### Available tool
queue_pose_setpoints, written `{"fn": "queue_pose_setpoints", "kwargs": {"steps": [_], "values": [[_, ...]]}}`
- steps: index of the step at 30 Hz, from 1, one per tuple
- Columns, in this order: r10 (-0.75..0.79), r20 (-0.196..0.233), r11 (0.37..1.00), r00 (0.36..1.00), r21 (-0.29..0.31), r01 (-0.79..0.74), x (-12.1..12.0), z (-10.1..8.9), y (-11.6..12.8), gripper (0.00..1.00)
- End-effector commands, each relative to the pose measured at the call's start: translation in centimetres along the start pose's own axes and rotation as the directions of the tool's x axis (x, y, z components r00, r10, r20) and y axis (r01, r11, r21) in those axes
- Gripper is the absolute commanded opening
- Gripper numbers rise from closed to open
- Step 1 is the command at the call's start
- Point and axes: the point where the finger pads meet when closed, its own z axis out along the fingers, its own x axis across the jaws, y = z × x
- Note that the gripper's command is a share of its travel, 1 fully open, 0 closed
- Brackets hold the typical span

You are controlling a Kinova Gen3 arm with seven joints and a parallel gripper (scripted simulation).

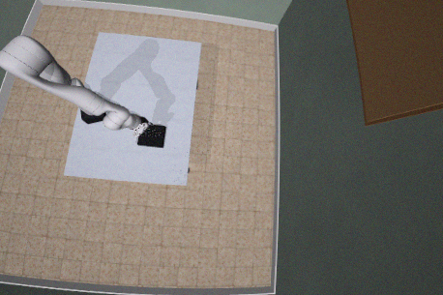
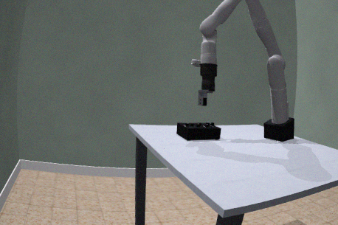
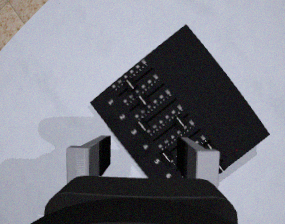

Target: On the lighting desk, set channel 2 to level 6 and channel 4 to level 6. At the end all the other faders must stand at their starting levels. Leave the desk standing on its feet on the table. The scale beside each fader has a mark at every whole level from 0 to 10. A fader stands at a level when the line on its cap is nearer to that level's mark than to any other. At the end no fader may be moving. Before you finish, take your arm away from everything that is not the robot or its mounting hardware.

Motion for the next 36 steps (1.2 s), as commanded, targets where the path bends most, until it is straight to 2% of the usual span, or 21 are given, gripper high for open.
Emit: {"fn": "queue_pose_setpoints", "kwargs": {"steps": [1, 5, 7, 9, 20, 30, 36], "values": [[0.073, 0.007, 0.997, 0.997, -0.024, -0.073, -0.7, 0.9, 0.6, 1.0], [0.237, 0.017, 0.971, 0.971, -0.048, -0.236, -1.3, 1.7, 1.2, 1.0], [0.237, 0.017, 0.971, 0.971, -0.048, -0.236, -1.3, 1.7, 1.2, 1.0], [0.314, 0.019, 0.948, 0.949, -0.062, -0.313, -1.6, 2.1, 1.5, 1.0], [0.639, -0.004, 0.763, 0.769, -0.121, -0.635, -2.8, 4.0, 3.3, 1.0], [0.75, -0.027, 0.651, 0.661, -0.14, -0.746, -3.4, 4.7, 4.1, 1.0], [0.78, -0.036, 0.614, 0.624, -0.145, -0.776, -3.5, 4.9, 4.4, 1.0]]}}
